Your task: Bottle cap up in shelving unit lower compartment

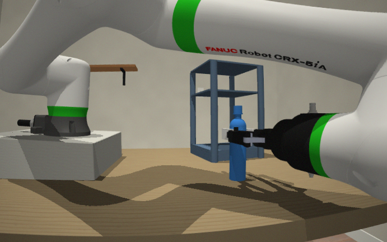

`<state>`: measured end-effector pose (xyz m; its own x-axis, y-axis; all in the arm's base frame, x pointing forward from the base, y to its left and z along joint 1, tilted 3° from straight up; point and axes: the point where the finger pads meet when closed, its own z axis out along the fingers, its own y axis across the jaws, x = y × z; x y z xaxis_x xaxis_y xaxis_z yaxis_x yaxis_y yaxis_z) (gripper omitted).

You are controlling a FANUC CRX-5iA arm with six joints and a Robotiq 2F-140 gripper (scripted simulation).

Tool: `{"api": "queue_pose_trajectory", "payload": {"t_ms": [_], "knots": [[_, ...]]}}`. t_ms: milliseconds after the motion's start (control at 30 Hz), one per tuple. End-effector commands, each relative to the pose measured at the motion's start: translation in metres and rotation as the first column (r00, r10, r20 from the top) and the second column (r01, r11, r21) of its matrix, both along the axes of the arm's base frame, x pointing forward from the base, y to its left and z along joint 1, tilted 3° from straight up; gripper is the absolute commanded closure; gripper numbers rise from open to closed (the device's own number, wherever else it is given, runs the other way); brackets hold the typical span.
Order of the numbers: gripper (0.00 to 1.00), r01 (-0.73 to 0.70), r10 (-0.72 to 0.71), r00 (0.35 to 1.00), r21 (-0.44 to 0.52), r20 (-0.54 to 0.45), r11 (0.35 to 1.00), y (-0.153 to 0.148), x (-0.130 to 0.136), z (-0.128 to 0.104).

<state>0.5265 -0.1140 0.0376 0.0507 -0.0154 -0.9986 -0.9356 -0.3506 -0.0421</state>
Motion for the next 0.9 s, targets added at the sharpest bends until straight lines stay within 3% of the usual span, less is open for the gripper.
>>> {"api": "queue_pose_trajectory", "payload": {"t_ms": [0,267,867], "knots": [[1.0,0.0,0.0,1.0,0.0,0.0,1.0,0.0,0.0,0.001],[1.0,0.0,0.0,1.0,0.0,0.0,1.0,0.0,0.0,0.008],[1.0,0.0,0.0,1.0,0.0,0.0,1.0,0.001,-0.003,0.051]]}}
